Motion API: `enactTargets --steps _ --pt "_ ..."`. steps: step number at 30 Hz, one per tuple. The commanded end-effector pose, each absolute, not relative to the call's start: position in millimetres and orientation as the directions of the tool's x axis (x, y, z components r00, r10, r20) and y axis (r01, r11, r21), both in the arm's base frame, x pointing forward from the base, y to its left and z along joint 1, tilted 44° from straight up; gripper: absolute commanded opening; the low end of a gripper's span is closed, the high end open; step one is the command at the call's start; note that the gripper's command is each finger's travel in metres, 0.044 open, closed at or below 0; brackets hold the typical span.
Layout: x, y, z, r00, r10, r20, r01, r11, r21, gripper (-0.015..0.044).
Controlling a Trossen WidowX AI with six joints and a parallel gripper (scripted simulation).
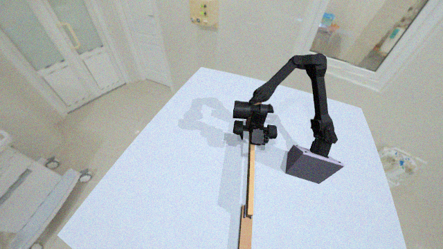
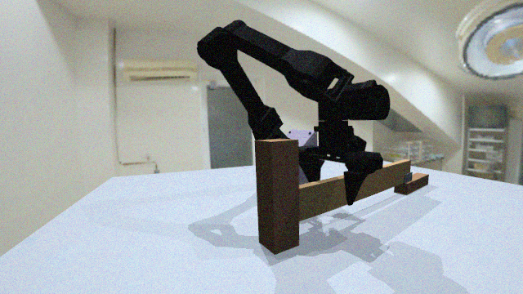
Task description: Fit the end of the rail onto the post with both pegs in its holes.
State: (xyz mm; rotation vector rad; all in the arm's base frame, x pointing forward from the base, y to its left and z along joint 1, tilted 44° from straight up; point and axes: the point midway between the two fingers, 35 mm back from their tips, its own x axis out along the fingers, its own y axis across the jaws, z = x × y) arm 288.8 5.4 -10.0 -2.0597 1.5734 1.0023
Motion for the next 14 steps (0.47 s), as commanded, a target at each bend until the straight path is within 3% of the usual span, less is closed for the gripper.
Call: enactTargets --steps 1,14 --pt "279.7 38.0 -10.0 0.139 -0.679 -0.721 -0.936 -0.328 0.129 0.044" --pt "278.8 40.2 -9.9 0.139 -0.68 -0.72 -0.936 -0.328 0.129 0.044"
